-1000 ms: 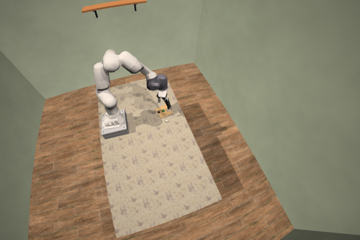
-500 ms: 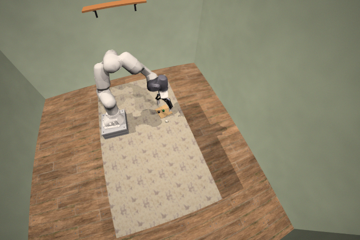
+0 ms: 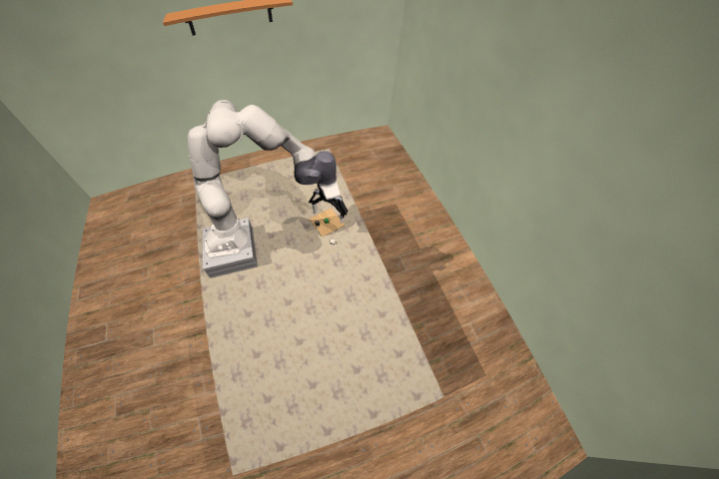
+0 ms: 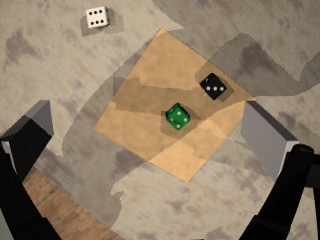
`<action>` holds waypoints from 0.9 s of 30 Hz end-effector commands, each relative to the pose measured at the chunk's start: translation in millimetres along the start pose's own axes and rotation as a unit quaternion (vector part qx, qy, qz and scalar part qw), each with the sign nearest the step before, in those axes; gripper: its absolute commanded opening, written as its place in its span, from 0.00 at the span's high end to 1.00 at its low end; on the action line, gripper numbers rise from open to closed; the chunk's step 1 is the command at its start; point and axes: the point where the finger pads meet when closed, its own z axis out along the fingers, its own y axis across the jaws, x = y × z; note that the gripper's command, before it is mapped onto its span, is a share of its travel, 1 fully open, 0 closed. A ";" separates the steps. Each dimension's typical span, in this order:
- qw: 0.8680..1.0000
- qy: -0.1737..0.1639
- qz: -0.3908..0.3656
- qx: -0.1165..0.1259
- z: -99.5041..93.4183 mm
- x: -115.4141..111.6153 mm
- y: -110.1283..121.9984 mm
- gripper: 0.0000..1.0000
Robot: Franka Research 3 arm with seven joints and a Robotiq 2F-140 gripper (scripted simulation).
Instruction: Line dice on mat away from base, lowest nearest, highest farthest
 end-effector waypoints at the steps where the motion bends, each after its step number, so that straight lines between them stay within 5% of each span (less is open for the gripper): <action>1: 0.996 -0.007 -0.086 -0.004 0.5 1.9 -3.5 0.00; 21: 0.976 -0.008 -0.220 -0.003 2.5 13.2 -12.7 0.00; 27: 0.961 -0.008 -0.277 -0.002 3.4 18.3 -16.7 0.00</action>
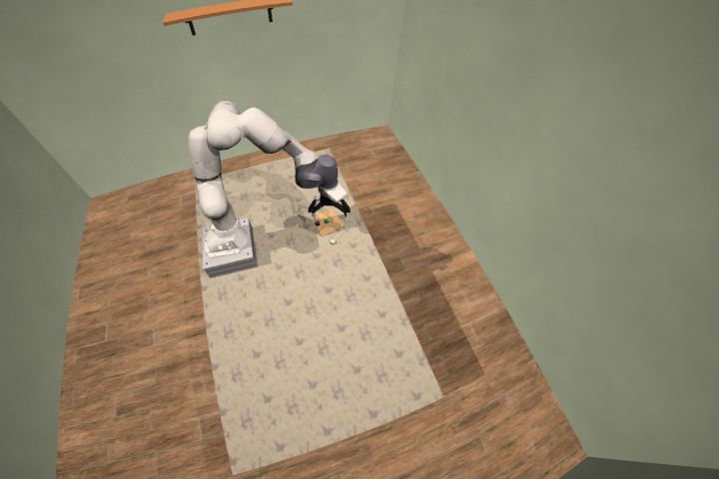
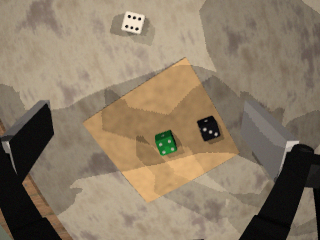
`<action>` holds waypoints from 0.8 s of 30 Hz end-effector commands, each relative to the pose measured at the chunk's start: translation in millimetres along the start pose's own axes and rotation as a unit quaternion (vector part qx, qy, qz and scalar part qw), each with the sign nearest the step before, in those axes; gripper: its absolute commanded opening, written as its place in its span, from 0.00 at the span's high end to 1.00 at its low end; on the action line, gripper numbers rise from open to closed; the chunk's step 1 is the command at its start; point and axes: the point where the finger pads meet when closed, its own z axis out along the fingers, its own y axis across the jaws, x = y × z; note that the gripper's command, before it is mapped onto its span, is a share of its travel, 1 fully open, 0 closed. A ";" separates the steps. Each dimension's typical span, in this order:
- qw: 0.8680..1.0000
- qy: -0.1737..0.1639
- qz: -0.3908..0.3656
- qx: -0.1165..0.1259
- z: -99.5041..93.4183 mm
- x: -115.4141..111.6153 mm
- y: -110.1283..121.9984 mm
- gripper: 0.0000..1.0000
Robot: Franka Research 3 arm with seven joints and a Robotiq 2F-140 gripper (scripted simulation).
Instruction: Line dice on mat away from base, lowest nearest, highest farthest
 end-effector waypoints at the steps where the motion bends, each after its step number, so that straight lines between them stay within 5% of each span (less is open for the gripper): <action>1: 0.996 -0.009 -0.086 0.000 0.6 3.2 -2.3 0.00; 24: 0.966 -0.009 -0.257 0.001 3.2 21.4 -6.5 0.00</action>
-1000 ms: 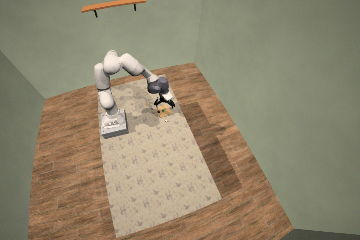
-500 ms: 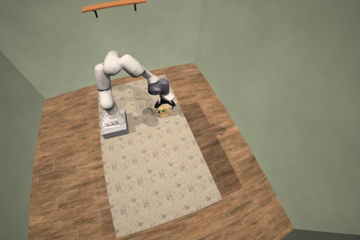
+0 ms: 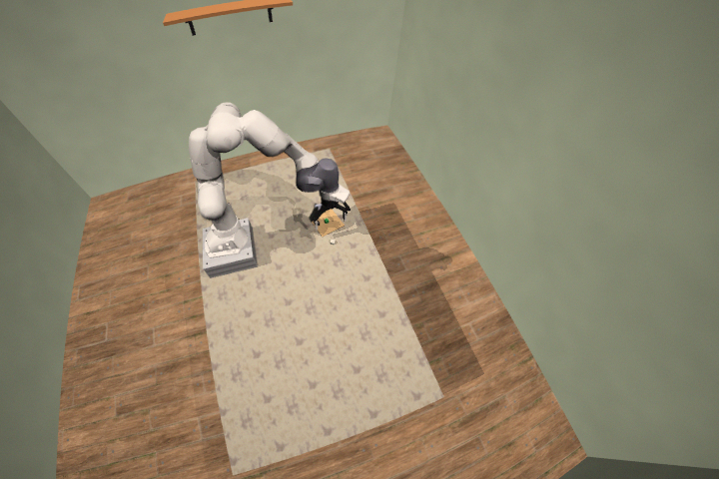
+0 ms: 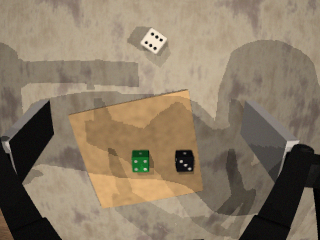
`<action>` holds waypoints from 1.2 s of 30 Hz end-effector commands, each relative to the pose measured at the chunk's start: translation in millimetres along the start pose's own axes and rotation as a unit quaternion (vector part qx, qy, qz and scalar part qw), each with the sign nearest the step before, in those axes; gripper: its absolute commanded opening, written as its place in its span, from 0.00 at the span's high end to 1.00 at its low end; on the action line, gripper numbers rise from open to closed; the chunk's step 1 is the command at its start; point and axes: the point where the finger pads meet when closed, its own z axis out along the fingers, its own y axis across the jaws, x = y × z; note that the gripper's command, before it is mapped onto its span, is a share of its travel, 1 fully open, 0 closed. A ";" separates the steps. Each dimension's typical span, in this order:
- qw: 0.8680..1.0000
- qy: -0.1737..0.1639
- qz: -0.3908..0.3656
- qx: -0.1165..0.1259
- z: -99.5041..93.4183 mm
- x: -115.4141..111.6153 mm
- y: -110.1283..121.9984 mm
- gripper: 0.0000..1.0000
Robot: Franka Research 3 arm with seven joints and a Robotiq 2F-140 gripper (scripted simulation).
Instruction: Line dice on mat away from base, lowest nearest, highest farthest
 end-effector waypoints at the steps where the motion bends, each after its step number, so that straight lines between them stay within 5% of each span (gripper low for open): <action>1: 0.996 -0.008 -0.086 0.003 0.6 3.6 -0.9 0.00; 21: 0.975 -0.008 -0.221 0.005 2.6 18.0 1.6 0.00; 36: 0.939 -0.008 -0.344 0.006 4.5 31.3 4.2 0.00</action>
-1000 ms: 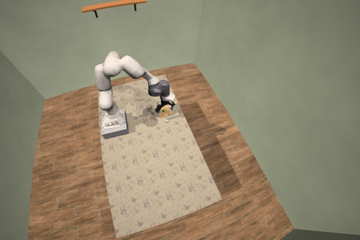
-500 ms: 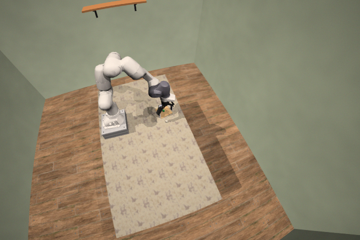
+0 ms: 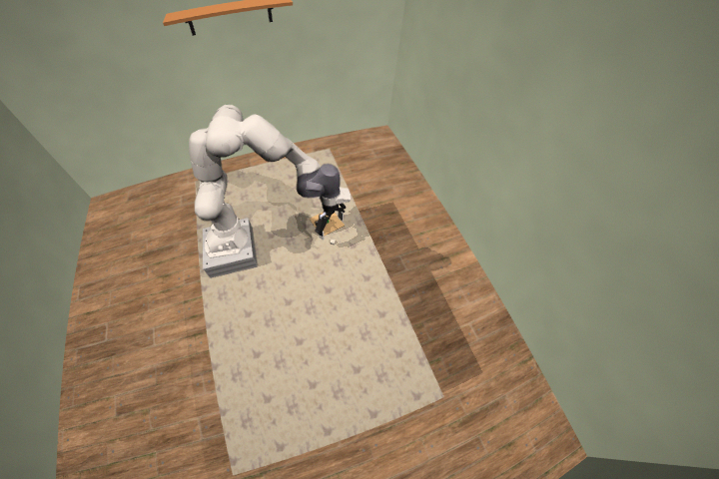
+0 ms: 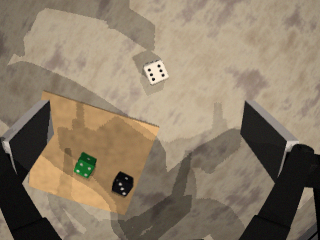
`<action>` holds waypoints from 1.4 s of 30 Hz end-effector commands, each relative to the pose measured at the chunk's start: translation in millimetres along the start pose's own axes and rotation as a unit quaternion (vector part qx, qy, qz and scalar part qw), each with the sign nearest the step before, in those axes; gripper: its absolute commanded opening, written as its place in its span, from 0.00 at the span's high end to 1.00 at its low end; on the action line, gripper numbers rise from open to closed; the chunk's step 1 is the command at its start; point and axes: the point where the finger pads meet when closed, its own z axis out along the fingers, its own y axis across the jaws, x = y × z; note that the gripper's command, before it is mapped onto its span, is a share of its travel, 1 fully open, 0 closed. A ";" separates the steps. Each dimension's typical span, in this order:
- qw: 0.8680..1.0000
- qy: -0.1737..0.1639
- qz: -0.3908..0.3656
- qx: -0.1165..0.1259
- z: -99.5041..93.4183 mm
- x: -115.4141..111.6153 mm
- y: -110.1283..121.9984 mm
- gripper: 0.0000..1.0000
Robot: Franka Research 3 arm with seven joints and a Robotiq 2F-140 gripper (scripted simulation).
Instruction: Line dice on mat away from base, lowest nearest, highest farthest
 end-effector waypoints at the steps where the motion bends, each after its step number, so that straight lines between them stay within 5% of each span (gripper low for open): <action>1: 0.997 -0.005 -0.079 0.008 0.5 2.8 0.7 0.00; 22: 0.978 -0.004 -0.209 0.009 2.4 12.9 10.5 0.00; 23: 0.978 -0.004 -0.209 0.009 2.4 12.9 10.5 0.79; 42: 0.978 -0.004 -0.209 0.009 2.4 12.9 10.5 0.79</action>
